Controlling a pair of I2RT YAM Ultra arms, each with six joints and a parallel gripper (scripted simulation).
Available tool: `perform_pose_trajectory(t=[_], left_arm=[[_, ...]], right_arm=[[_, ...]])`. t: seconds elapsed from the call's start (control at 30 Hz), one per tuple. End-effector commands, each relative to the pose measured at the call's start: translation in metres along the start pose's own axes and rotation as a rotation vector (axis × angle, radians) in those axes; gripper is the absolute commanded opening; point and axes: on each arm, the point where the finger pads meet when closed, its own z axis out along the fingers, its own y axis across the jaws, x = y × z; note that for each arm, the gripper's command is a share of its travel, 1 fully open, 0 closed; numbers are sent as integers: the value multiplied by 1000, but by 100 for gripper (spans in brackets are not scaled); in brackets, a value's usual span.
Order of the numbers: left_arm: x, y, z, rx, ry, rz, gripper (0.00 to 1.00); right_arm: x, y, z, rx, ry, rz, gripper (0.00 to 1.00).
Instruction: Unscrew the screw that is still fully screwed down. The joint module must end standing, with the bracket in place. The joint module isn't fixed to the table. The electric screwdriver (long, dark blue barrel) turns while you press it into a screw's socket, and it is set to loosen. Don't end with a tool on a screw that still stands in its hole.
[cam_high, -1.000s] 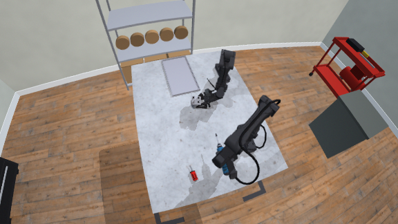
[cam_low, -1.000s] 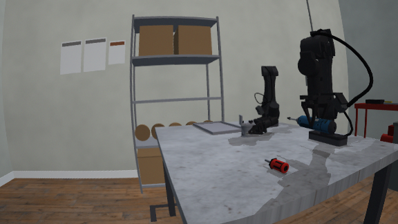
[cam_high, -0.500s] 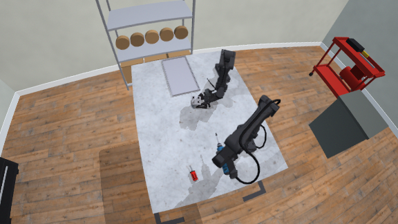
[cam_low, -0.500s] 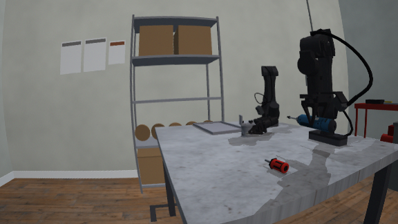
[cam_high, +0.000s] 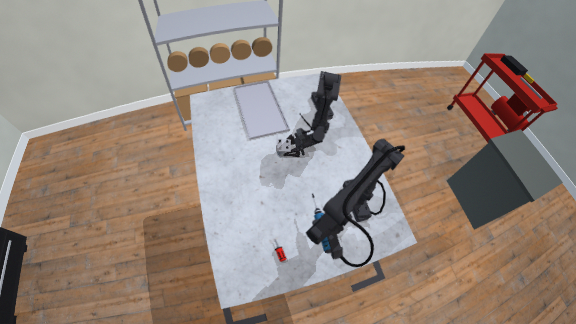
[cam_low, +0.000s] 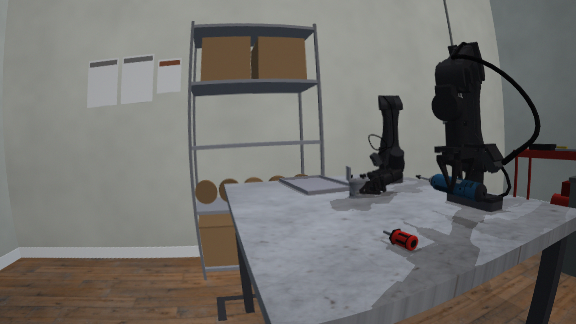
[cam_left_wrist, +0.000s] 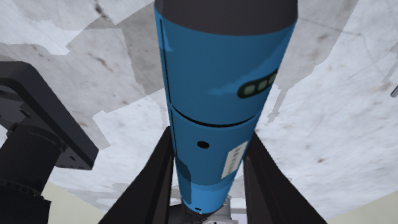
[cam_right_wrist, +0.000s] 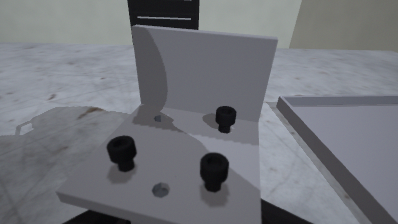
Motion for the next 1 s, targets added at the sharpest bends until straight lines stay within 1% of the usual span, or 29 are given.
perform_pose_trajectory(t=[0.0,0.1,0.13,0.2,0.37,0.43,0.5,0.57,0.67,0.73,0.87,0.97], left_arm=[[-7,-18,-14,83,-47,3,42],[-7,-18,-14,83,-47,3,42],[-1,-7,1,39,-23,3,42],[-1,-6,11,17,-11,3,42],[-2,-8,17,34,-21,3,42],[-1,-6,26,14,-10,3,42],[-1,-6,28,23,-15,3,42],[-8,-20,11,84,-48,3,42],[-8,-20,11,84,-48,3,42],[-1,-6,34,15,-10,3,42],[-1,-6,42,17,-11,3,42],[-5,-13,41,43,-25,3,42]], right_arm=[[-3,1,0,-1,-5,10,59],[-3,1,0,-1,-5,10,59],[-3,1,0,-1,-5,10,59],[-3,1,0,-1,-5,10,59],[-3,1,0,-1,-5,10,59],[-3,1,0,-1,-5,10,59],[-3,1,0,-1,-5,10,59],[-3,1,0,-1,-5,10,59],[-3,1,0,-1,-5,10,59],[-3,1,0,-1,-5,10,59],[-3,1,0,-1,-5,10,59],[-3,1,0,-1,-5,10,59]])
